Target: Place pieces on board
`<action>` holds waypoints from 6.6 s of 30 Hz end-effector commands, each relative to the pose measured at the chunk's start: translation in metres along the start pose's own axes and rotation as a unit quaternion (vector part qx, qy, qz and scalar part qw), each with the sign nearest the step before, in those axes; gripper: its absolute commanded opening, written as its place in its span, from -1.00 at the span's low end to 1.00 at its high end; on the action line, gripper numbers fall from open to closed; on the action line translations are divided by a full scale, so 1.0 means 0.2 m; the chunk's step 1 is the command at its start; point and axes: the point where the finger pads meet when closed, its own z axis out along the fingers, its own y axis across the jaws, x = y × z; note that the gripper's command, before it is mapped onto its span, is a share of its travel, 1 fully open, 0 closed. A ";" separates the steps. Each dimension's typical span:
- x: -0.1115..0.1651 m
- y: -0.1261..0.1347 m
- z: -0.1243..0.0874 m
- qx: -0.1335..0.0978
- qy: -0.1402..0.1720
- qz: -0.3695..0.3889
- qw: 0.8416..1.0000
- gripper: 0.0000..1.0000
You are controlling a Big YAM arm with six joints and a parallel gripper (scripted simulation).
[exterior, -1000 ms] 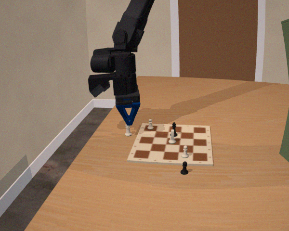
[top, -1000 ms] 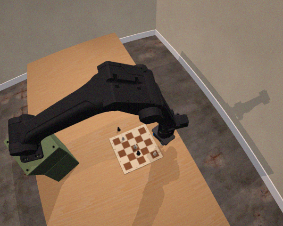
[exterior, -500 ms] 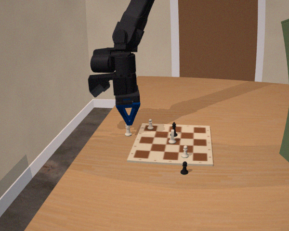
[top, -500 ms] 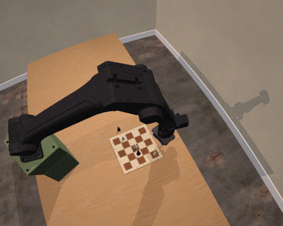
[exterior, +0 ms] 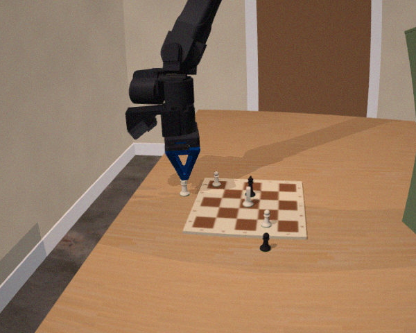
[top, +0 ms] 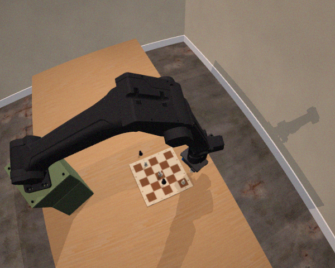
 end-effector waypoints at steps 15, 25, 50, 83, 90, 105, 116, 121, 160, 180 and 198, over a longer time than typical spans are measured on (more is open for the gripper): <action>-0.11 -0.06 -0.05 0.008 -0.020 -0.002 1.000 -0.30; -0.11 -0.06 -0.05 0.008 -0.020 -0.002 1.000 -0.30; -0.09 -0.05 -0.07 0.010 -0.025 -0.002 1.000 -0.30; -0.07 -0.05 0.02 0.007 -0.018 0.001 1.000 -0.30; -0.17 -0.09 -0.06 0.016 -0.039 0.001 0.999 -0.30; -0.15 -0.11 0.05 0.016 -0.035 0.004 0.999 -0.30; -0.11 -0.07 0.11 0.012 -0.026 0.002 1.000 -0.30; -0.11 -0.07 0.11 0.012 -0.026 0.002 1.000 -0.30; -0.11 -0.07 0.11 0.012 -0.026 0.002 1.000 -1.00; -0.15 -0.10 0.04 0.016 -0.035 0.002 0.999 -1.00; -0.07 0.00 -0.42 0.006 -0.018 -0.001 1.000 -1.00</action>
